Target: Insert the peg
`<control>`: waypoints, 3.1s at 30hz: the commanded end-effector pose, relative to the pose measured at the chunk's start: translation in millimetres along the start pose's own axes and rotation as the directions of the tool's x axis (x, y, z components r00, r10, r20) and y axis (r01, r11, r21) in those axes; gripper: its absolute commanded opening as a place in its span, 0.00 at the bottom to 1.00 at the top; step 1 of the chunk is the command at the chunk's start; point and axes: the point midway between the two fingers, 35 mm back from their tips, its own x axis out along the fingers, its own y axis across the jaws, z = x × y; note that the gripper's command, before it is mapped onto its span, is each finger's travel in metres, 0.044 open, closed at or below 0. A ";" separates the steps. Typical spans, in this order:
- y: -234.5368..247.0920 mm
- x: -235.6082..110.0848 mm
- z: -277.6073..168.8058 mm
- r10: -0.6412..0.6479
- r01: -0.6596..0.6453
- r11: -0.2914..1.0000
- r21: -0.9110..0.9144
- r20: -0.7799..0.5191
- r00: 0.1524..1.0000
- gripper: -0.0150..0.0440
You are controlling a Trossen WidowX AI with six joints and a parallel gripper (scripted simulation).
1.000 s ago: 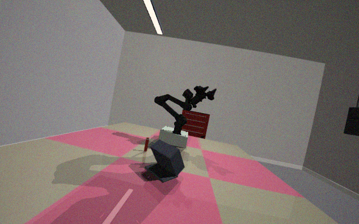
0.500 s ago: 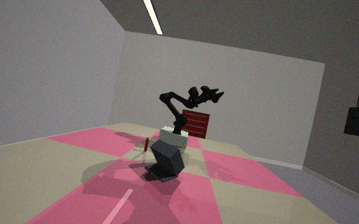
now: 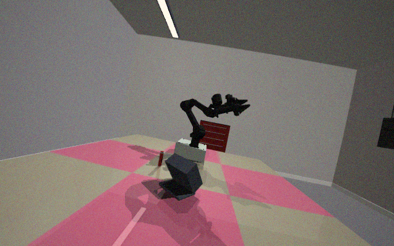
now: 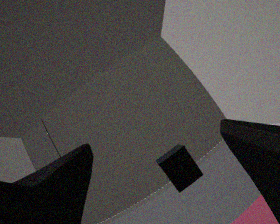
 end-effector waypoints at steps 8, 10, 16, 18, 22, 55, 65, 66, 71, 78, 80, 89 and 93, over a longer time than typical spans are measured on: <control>-59.3 6.2 -0.7 -0.228 0.224 0.971 -0.079 -0.054 0.972 1.00; -70.8 5.7 -0.4 -0.270 0.264 0.960 -0.093 -0.063 0.961 1.00; -104.8 1.3 1.3 -0.393 0.380 0.915 -0.132 -0.089 0.915 1.00; -115.7 -1.4 2.1 -0.432 0.417 0.898 -0.142 -0.097 0.897 1.00; -137.1 -7.9 4.0 -0.506 0.486 0.858 -0.163 -0.114 0.855 1.00; -286.9 -124.8 25.2 -0.916 0.871 0.381 -0.311 -0.252 0.311 1.00; -313.6 -177.0 30.6 -0.943 0.914 0.226 -0.336 -0.310 0.120 1.00; -315.7 -182.4 31.0 -0.943 0.917 0.212 -0.338 -0.317 0.101 1.00; -324.4 -210.1 32.9 -0.936 0.928 0.139 -0.347 -0.351 0.009 1.00; -331.9 -249.5 34.3 -0.908 0.933 0.045 -0.356 -0.403 -0.110 1.00; -333.0 -260.8 34.4 -0.897 0.934 0.020 -0.358 -0.419 -0.141 1.00; -332.2 -311.1 33.3 -0.826 0.926 -0.080 -0.368 -0.495 -0.268 1.00; -328.7 -332.9 31.9 -0.787 0.921 -0.117 -0.372 -0.531 -0.315 1.00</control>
